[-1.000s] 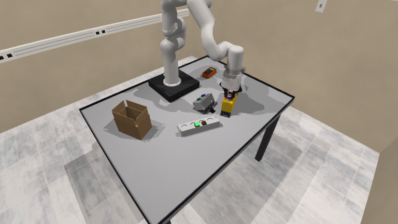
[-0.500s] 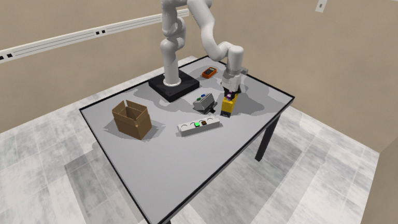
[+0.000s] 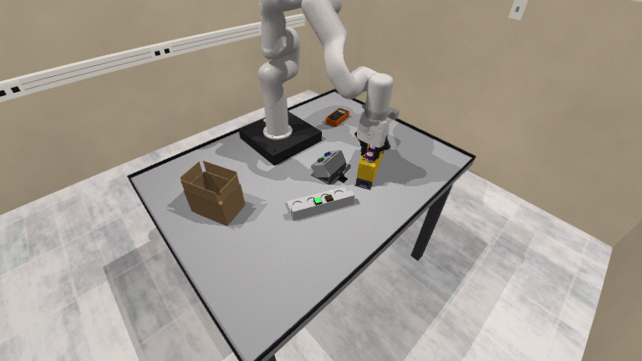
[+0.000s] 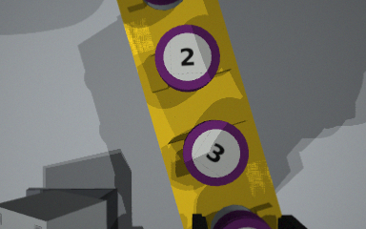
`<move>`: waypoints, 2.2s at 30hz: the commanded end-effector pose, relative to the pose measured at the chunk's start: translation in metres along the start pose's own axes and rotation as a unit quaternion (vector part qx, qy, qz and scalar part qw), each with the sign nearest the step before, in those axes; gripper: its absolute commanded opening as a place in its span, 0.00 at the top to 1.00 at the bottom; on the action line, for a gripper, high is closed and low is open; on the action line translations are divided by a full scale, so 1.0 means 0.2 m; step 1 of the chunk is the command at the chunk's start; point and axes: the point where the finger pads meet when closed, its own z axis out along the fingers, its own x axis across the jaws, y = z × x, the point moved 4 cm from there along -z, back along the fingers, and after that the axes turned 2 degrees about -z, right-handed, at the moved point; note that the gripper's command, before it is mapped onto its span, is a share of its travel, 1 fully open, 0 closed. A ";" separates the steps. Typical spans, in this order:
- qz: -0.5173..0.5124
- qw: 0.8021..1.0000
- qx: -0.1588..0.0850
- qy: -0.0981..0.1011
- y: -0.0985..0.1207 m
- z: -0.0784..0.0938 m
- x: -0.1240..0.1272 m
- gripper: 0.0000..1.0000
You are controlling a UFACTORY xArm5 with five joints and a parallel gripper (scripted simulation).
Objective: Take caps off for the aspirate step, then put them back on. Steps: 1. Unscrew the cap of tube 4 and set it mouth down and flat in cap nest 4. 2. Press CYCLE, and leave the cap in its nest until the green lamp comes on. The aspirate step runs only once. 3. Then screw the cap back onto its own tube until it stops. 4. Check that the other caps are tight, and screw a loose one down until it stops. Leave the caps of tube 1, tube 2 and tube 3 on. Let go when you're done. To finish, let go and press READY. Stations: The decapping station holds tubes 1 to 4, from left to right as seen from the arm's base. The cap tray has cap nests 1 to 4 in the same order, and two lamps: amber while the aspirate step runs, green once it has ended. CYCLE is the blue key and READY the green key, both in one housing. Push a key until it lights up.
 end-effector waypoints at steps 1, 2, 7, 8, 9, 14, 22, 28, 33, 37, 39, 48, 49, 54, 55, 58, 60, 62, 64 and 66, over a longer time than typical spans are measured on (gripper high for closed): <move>-0.094 0.996 0.002 0.002 0.00 -0.01 0.01 0.54; -0.114 0.993 0.002 0.002 0.00 -0.01 0.01 0.54; -0.173 0.985 0.002 0.002 0.00 -0.01 0.01 0.54; -0.193 0.981 0.002 0.002 0.00 -0.01 0.01 0.54; -0.213 0.977 0.002 0.002 0.00 -0.01 0.01 0.54; -0.309 0.951 0.001 0.002 0.00 -0.01 0.01 0.54; -0.340 0.940 0.001 0.002 0.00 -0.01 0.01 0.54; -0.340 0.940 0.001 0.002 0.00 -0.01 0.01 1.00; -0.340 0.940 0.001 0.002 0.00 -0.01 0.01 1.00; -0.340 0.940 0.001 0.002 0.00 -0.01 0.01 1.00; -0.340 0.940 0.001 0.002 0.00 -0.01 0.01 1.00; -0.196 0.981 0.002 0.002 0.00 -0.01 0.01 1.00; -0.179 0.984 0.002 0.002 0.00 -0.01 0.01 1.00; -0.097 0.995 0.002 0.002 0.00 0.00 0.01 1.00; -0.097 0.995 0.002 0.002 0.00 0.00 0.01 1.00; -0.064 0.998 0.002 0.002 0.00 0.00 0.01 1.00; -0.030 1.000 0.002 0.002 0.00 0.00 0.01 1.00; 0.003 1.000 0.002 0.002 0.00 0.00 0.01 1.00; 0.036 0.999 0.002 0.002 0.00 0.00 0.01 1.00; 0.046 0.999 0.002 0.002 0.00 0.00 0.01 1.00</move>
